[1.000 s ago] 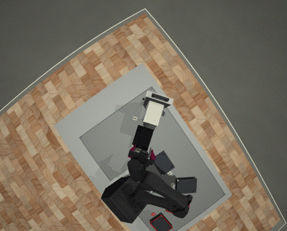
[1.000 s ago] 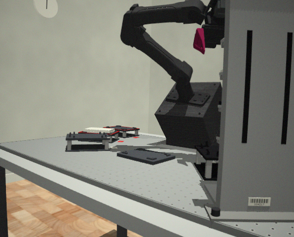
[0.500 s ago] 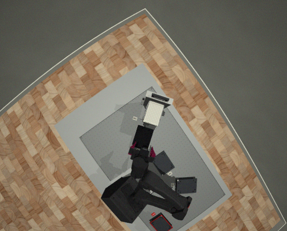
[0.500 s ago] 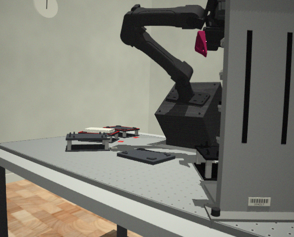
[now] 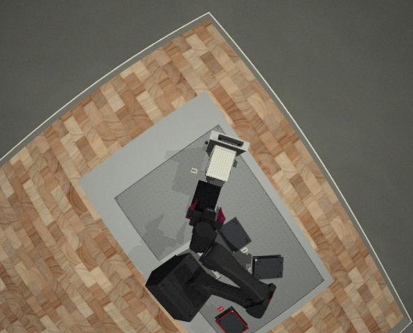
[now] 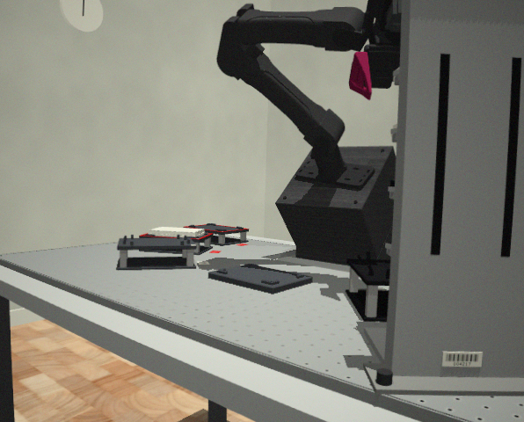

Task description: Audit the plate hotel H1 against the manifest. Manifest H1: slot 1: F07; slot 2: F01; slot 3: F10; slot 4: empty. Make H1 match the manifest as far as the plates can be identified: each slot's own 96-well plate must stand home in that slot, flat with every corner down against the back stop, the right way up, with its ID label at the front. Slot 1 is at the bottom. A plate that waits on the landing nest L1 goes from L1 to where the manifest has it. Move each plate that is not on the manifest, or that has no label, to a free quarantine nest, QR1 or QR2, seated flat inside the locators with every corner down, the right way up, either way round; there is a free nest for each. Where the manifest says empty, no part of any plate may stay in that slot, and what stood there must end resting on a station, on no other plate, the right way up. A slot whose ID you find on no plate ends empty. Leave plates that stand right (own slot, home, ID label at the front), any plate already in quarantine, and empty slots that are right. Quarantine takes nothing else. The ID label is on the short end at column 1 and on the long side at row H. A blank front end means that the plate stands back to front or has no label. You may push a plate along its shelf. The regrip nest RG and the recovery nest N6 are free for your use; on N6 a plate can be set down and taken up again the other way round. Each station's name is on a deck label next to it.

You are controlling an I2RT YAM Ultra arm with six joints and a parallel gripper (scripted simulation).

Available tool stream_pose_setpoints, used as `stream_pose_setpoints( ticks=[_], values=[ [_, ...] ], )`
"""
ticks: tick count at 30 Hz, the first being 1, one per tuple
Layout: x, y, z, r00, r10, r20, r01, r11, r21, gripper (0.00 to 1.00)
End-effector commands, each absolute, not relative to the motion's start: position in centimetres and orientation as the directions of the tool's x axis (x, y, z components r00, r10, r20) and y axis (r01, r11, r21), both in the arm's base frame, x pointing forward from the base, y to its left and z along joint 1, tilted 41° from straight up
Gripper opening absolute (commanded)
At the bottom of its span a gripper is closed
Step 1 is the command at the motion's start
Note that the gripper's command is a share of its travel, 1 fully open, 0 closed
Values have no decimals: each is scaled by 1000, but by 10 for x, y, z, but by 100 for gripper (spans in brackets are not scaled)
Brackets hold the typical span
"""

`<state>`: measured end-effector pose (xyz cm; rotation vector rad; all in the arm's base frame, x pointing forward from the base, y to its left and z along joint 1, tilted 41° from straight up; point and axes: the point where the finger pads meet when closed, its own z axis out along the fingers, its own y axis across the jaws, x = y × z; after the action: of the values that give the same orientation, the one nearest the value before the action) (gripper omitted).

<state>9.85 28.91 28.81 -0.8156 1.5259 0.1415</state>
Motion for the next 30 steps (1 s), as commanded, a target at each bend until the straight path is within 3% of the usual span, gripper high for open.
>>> stream_pose_setpoints(
  ticks=[1, 30],
  values=[
    [98, 293, 294, 98, -392, -915, -572, 730, -375, 100],
    [115, 316, 312, 99, -391, -915, -572, 730, -374, 100]
  ],
)
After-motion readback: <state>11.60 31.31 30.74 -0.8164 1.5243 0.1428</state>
